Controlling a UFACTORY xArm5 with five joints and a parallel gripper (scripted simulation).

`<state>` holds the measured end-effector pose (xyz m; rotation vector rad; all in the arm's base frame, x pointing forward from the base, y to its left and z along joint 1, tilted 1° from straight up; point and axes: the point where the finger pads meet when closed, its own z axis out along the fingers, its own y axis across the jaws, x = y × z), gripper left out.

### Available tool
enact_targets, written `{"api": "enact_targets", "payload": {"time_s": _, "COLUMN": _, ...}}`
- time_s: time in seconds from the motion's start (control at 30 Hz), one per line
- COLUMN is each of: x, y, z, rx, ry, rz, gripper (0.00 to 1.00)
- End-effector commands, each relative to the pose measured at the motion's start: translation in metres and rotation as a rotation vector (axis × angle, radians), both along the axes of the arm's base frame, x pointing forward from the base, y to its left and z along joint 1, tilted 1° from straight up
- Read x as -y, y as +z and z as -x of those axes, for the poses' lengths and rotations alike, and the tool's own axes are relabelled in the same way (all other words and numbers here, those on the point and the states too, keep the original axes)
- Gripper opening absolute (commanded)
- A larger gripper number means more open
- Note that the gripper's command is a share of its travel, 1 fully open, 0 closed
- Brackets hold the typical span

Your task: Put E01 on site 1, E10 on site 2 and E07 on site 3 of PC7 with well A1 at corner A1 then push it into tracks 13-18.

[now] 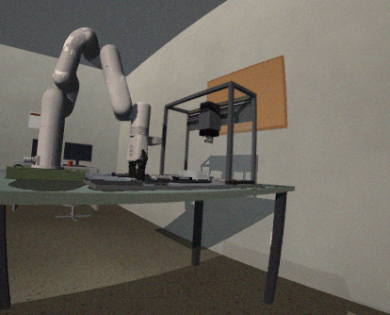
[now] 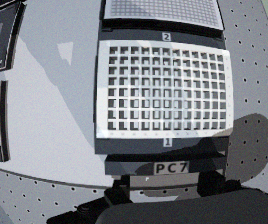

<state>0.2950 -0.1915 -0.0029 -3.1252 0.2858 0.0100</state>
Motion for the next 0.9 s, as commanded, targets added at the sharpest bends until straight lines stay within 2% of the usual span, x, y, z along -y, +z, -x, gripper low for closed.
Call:
{"api": "enact_targets", "payload": {"time_s": 0.0, "x": 0.002, "y": 0.001, "z": -0.006, "rx": 0.014, "ry": 0.000, "rz": -0.014, "gripper": 0.81}}
{"api": "enact_targets", "payload": {"time_s": 0.87, "x": 0.006, "y": 0.001, "z": -0.027, "rx": 0.014, "ry": 0.000, "rz": -0.014, "gripper": 0.81}}
